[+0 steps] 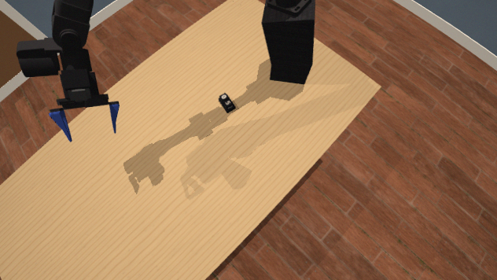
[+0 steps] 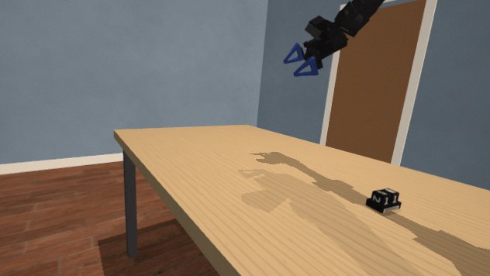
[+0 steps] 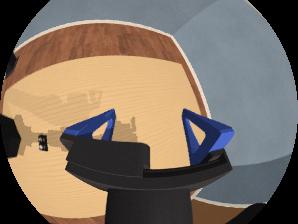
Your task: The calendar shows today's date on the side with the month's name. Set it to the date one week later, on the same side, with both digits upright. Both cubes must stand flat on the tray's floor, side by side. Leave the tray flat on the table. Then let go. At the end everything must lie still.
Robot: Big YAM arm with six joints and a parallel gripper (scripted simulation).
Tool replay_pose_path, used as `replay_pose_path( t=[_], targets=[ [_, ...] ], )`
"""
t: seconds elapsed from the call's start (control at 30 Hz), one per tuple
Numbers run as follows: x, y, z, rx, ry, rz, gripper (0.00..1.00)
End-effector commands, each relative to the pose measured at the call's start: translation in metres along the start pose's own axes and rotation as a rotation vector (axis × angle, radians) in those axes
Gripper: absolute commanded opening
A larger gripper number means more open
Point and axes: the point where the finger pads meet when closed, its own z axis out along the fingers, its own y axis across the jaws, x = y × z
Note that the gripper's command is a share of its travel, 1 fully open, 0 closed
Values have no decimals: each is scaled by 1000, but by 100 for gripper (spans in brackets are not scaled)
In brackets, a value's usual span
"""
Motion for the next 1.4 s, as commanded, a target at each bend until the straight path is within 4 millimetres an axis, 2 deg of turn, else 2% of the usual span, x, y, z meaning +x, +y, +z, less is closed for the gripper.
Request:
replay_pose_path(
  t=[0.0,0.53,0.57,0.6,0.63,0.7,0.77,0.8,0.83,0.87,0.9,0.97,1.0,1.03,1.1,1.2,1.23,1.3,1.33,1.37],
  targets=[
    [-4,-6,-3,9,-2,-9,100],
    [-4,-6,-3,9,-2,-9,100],
    [-29,-54,-21,85,-12,-77,100],
    [-27,-47,-19,76,-7,-70,100],
    [-22,-20,-12,41,-1,-42,100],
    [-18,-5,-8,23,30,-21,100],
    [-7,24,-4,-9,90,4,100],
    [3,49,2,-41,132,27,100],
    [13,65,12,-75,134,52,100],
    [19,86,12,-95,180,63,100],
    [19,86,12,-95,180,63,100],
    [23,123,-3,-126,288,73,100],
    [23,123,-3,-126,288,73,100],
    [30,153,-7,-163,348,89,100],
    [30,153,-7,-163,348,89,100],
    [48,247,-30,-283,531,119,100],
    [48,247,-30,-283,531,119,100],
    [55,302,-52,-358,642,125,100],
    [55,302,-52,-358,642,125,100],
    [57,325,-63,-391,690,125,100]
  ],
)
